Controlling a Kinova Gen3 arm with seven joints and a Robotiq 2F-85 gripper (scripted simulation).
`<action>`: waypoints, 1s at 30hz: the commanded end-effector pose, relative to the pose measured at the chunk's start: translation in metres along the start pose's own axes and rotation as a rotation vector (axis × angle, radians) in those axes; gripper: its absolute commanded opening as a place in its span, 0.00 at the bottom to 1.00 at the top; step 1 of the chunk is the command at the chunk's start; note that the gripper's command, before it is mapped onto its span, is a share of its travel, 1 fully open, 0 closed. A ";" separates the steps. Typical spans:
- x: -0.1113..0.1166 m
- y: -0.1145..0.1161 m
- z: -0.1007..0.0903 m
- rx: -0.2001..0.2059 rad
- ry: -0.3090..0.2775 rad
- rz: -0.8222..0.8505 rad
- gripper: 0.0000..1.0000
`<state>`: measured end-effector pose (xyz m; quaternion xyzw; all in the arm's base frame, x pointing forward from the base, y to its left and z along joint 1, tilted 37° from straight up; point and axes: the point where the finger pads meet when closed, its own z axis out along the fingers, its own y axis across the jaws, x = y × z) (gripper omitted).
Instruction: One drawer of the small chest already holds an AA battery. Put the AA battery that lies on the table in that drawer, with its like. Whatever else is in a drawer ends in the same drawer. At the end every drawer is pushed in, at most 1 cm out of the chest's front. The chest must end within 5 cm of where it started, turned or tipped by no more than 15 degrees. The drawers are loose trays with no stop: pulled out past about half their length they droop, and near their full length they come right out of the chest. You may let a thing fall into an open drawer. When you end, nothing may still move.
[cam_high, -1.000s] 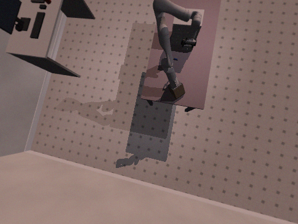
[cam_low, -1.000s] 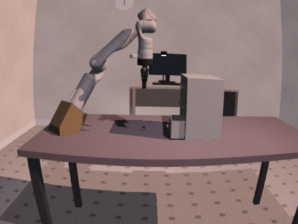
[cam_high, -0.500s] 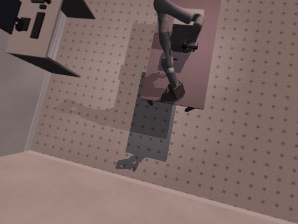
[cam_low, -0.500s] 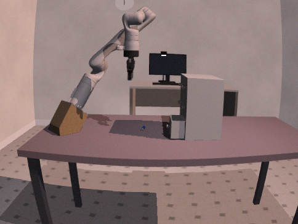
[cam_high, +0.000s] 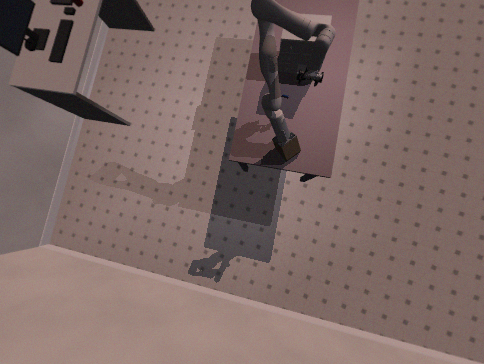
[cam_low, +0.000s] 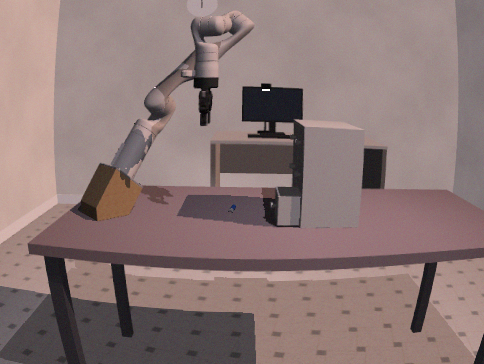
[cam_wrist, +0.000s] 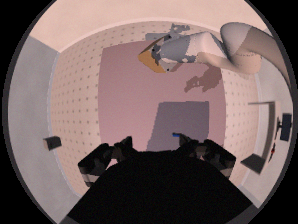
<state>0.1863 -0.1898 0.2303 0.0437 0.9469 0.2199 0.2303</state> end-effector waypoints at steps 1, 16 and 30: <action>0.000 0.000 0.001 0.000 -0.008 0.002 1.00; -0.027 0.000 0.035 0.000 -0.215 0.002 1.00; -0.060 -0.001 0.076 0.001 -0.467 0.002 1.00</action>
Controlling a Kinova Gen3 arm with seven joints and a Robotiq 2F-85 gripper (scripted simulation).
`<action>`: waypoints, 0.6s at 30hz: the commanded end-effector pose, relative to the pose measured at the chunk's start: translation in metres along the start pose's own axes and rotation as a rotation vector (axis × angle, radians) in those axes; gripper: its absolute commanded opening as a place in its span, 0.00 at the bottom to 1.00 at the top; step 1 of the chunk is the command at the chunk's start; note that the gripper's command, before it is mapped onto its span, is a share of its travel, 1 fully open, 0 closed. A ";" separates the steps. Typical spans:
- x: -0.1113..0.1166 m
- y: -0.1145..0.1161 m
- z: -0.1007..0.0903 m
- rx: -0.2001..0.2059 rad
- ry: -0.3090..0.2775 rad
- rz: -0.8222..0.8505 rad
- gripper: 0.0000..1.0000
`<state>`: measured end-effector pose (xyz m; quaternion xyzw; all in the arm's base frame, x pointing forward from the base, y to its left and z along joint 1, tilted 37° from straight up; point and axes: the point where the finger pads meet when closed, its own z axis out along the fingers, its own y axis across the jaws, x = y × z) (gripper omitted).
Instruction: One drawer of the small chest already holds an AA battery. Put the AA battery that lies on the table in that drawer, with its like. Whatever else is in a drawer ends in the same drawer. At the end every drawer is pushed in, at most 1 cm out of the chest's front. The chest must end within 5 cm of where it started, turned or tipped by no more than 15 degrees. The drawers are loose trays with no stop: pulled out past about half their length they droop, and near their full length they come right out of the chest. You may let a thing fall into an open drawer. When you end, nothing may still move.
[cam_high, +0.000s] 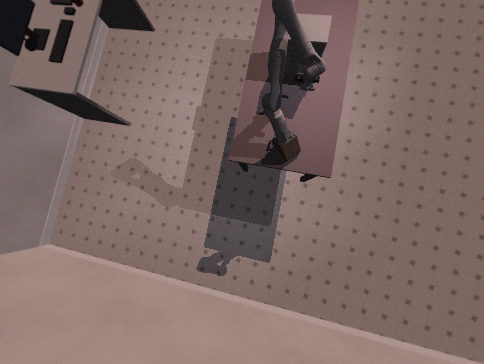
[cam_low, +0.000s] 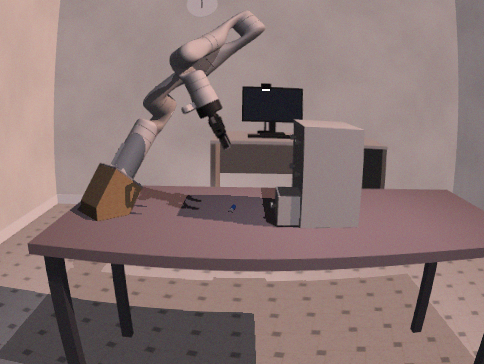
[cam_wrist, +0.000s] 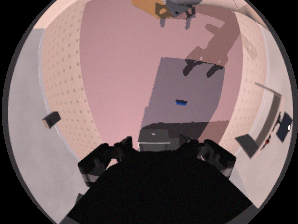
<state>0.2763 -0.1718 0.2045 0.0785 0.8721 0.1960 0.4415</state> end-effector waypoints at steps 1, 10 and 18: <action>0.008 -0.003 0.008 -0.002 -0.028 0.035 1.00; 0.003 -0.003 0.029 0.000 -0.130 0.035 1.00; 0.002 -0.004 0.033 0.002 -0.150 0.035 1.00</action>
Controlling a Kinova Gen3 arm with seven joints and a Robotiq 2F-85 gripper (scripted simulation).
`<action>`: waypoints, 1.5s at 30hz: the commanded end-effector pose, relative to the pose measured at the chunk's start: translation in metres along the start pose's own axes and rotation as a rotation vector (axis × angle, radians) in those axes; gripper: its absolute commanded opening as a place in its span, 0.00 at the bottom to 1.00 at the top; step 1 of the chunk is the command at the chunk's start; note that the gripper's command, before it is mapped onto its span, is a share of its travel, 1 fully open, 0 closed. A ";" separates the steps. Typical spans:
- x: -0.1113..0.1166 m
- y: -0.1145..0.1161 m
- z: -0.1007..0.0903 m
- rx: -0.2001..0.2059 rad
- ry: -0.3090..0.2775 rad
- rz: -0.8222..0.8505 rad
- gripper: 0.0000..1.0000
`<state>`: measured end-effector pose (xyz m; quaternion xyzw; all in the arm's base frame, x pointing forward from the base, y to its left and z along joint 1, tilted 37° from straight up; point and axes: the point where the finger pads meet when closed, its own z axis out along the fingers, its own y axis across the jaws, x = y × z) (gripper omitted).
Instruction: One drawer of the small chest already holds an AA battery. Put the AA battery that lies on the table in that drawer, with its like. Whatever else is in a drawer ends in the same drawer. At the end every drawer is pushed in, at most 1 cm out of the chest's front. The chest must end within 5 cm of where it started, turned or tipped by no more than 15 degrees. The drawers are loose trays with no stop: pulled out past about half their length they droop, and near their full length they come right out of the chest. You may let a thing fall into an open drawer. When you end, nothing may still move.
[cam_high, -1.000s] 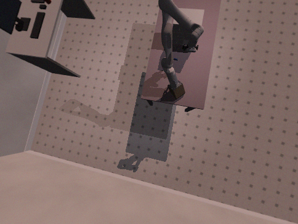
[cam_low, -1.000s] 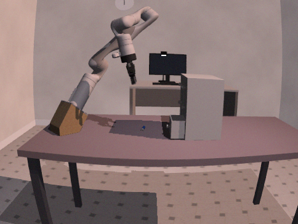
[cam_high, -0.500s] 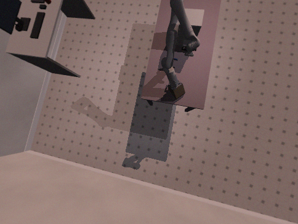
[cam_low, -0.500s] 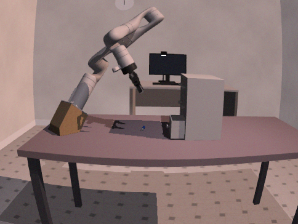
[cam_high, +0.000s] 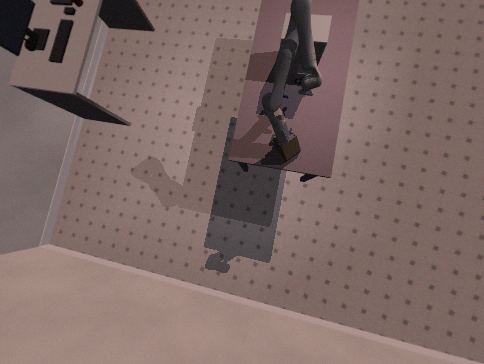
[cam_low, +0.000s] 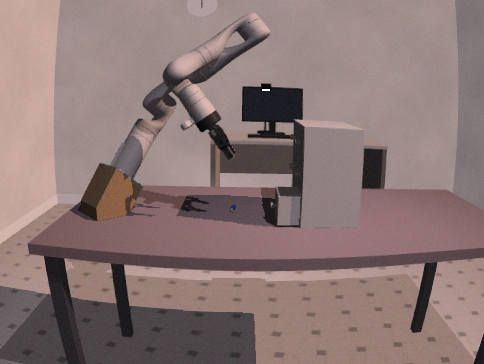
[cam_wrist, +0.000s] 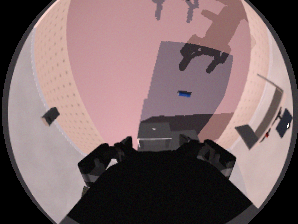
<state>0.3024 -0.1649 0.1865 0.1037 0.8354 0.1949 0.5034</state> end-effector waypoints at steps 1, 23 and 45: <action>0.003 -0.002 0.000 0.002 0.000 0.010 1.00; 0.003 -0.002 0.000 0.002 -0.001 0.010 0.00; 0.008 -0.002 0.032 -0.018 0.018 0.017 0.00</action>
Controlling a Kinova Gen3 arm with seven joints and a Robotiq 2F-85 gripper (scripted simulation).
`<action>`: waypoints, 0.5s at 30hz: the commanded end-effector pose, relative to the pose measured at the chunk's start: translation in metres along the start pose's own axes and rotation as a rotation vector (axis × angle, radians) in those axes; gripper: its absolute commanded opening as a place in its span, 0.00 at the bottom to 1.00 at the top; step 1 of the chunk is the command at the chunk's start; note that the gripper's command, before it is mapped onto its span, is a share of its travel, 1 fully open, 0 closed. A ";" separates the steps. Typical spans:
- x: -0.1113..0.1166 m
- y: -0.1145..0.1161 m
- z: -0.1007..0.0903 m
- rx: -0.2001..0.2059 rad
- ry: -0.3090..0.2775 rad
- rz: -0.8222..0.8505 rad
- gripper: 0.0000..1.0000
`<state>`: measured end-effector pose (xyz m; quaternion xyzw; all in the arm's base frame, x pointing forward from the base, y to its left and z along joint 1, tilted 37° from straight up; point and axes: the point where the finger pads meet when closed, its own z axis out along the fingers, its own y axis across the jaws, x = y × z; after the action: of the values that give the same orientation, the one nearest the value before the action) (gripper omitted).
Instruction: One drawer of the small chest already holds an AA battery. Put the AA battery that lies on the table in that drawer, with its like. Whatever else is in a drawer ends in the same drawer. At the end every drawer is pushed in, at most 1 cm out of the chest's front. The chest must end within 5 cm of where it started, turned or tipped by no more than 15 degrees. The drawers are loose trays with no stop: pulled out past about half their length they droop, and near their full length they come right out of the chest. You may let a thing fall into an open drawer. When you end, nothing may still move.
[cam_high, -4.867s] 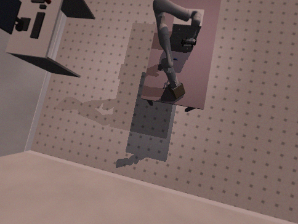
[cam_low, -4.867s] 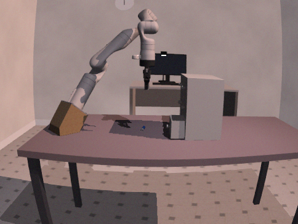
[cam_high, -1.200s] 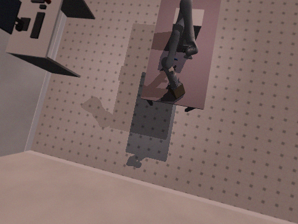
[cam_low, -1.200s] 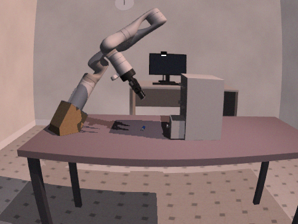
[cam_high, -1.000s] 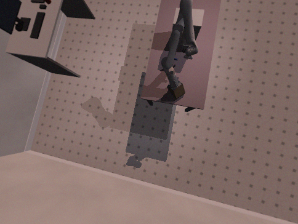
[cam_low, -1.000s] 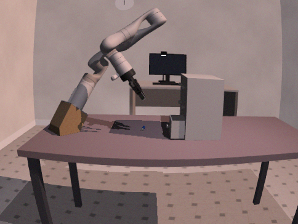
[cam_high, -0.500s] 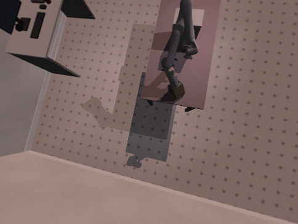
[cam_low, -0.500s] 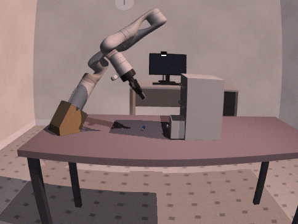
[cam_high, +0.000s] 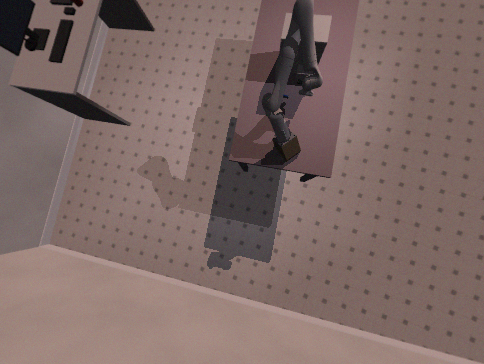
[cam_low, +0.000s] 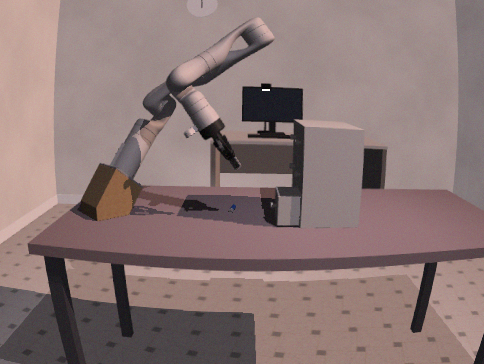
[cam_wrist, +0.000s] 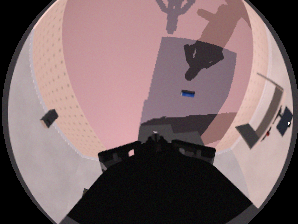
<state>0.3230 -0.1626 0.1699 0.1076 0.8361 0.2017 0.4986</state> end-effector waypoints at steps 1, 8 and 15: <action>0.004 0.004 0.010 -0.012 0.011 0.002 0.00; 0.007 0.004 0.028 -0.011 0.012 0.001 0.00; 0.011 0.003 0.057 -0.012 0.012 0.001 0.00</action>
<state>0.3614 -0.1526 0.1465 0.1088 0.8359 0.1974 0.5005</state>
